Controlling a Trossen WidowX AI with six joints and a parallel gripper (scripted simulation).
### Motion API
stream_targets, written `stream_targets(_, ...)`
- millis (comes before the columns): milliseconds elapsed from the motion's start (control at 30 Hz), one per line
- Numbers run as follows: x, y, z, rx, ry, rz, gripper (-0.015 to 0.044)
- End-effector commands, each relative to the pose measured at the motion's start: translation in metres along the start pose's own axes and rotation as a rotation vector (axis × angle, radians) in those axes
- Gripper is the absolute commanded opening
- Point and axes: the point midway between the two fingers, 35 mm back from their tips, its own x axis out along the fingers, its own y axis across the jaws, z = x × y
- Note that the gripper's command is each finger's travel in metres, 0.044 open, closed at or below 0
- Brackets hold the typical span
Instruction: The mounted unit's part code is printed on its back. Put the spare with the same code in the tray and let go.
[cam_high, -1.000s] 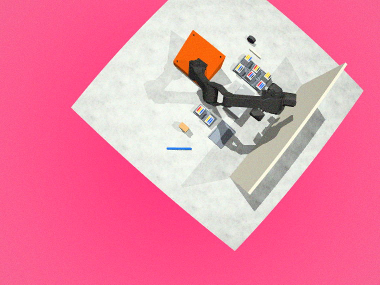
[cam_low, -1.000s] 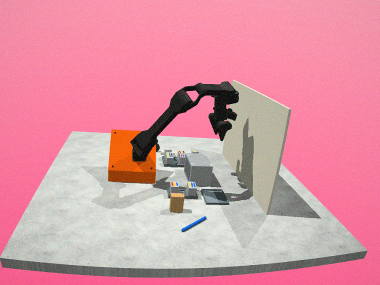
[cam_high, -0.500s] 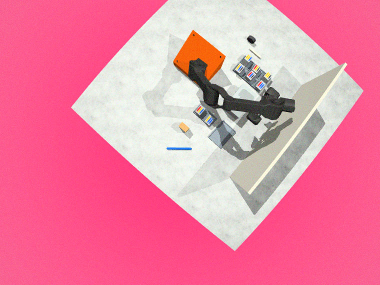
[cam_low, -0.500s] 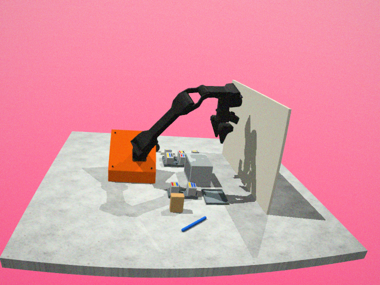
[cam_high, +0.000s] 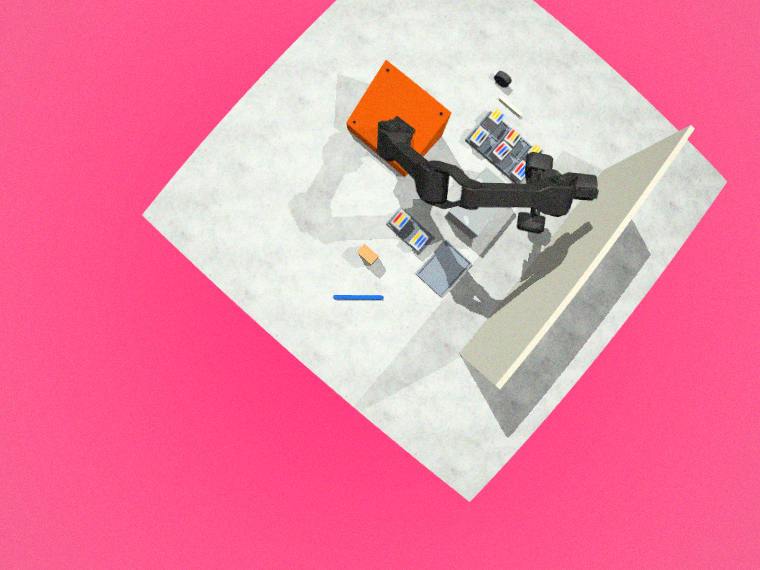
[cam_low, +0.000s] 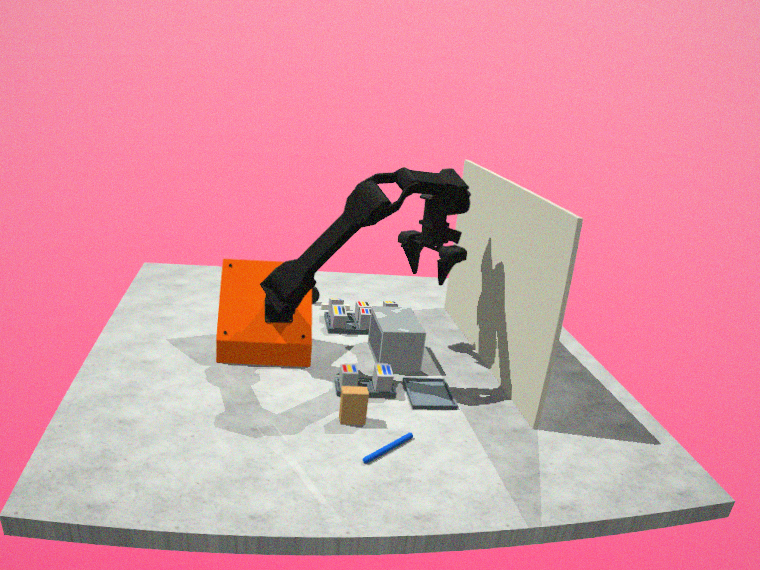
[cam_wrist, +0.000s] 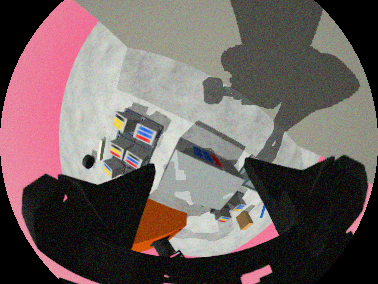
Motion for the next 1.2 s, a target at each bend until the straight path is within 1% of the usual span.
stream_targets(0, 0.026, 0.065, 0.007, -0.594, 0.006, 0.011, 0.0440)
stream_targets(233, 0.045, 0.109, 0.006, -1.025, 0.006, 0.012, 0.0440)
stream_targets(700, 0.046, 0.110, 0.006, -1.039, 0.006, 0.012, 0.0440)
stream_targets(767, 0.054, 0.110, 0.008, -1.039, 0.006, 0.012, 0.0387)
stream_targets(867, 0.080, 0.108, 0.012, -1.039, 0.006, 0.011, 0.0309)
stream_targets(900, 0.084, 0.107, 0.013, -1.039, 0.006, 0.011, 0.0300)
stream_targets(1167, 0.086, 0.109, 0.013, -1.039, 0.006, 0.011, 0.0300)
